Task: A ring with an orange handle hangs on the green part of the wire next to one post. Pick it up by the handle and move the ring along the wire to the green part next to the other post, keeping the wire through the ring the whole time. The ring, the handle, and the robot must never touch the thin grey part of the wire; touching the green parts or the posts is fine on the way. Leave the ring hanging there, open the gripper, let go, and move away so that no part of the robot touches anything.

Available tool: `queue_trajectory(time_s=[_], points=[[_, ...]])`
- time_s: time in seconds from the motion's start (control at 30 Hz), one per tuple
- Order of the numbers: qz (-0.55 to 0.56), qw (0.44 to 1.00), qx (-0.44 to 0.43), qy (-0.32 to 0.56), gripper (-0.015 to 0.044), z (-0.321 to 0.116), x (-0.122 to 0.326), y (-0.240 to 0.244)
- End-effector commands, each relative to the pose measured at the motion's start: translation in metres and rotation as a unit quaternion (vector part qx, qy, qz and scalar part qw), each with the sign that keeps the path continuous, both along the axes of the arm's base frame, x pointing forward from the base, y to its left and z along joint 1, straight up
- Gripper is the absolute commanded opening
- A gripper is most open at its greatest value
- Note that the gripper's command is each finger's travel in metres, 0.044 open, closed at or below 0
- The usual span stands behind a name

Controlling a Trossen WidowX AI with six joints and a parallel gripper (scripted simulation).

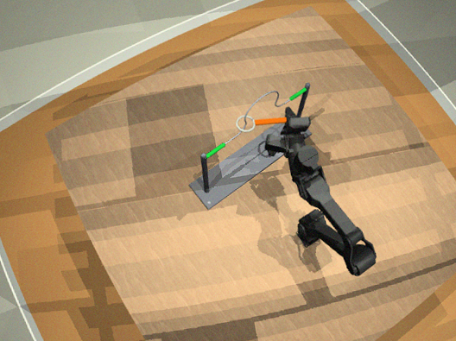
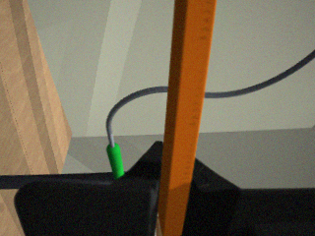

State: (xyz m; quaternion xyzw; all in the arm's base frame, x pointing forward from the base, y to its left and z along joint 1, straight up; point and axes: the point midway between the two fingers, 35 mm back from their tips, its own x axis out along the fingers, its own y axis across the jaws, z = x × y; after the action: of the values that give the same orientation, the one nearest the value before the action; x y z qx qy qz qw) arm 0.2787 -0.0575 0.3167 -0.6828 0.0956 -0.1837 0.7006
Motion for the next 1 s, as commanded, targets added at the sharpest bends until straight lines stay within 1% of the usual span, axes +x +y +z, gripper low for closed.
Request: queue_trajectory(time_s=[0.0, 0.47, 0.7, 0.97], points=[[-0.001, 0.999, 0.042, 0.004, -0.015, -0.014, -0.001, 0.001], [0.001, 0.978, 0.208, 0.023, -0.015, -0.064, -0.001, 0.016], [0.002, 0.956, 0.293, 0.033, -0.015, -0.087, -0.003, 0.03], [0.042, 0.922, 0.384, 0.026, -0.015, -0.113, 0.006, 0.048]])
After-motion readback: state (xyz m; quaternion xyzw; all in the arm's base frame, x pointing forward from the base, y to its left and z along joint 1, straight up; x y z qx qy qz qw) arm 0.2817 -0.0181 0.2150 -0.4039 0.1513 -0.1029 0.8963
